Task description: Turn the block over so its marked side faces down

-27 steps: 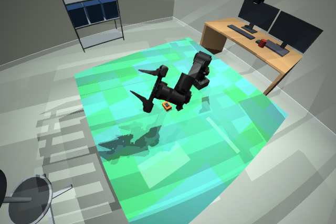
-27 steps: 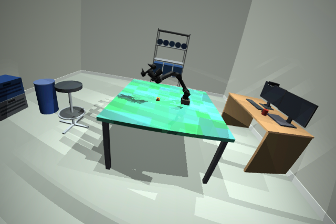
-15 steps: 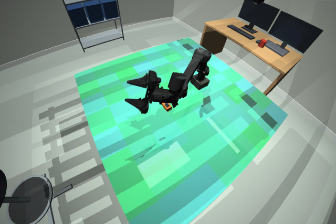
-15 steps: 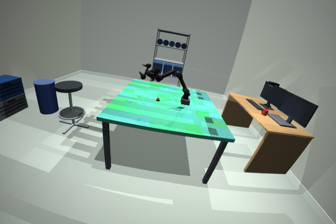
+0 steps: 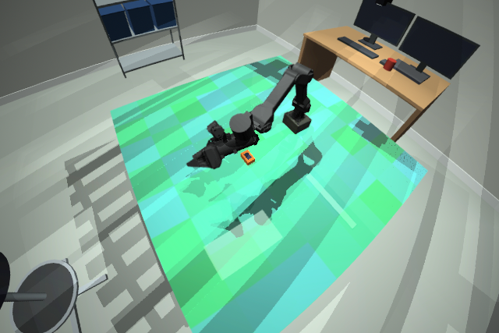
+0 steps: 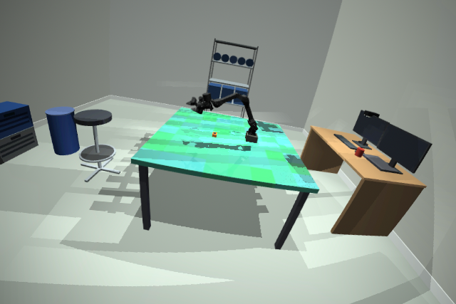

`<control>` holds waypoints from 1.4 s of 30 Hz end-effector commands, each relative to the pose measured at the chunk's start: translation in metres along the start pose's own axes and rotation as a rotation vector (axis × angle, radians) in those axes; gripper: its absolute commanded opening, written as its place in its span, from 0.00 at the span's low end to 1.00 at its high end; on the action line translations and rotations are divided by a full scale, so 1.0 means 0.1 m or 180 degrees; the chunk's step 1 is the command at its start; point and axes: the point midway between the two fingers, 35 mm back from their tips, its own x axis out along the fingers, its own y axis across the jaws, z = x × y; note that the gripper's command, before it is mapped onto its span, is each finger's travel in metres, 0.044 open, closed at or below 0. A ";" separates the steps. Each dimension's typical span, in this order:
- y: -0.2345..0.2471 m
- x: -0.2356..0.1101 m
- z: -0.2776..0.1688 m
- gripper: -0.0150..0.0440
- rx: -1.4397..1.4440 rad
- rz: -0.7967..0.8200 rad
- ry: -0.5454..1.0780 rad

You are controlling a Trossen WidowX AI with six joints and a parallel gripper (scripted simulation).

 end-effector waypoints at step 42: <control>-2.46 -1.49 -0.93 1.00 -0.2809 -0.1100 0.4166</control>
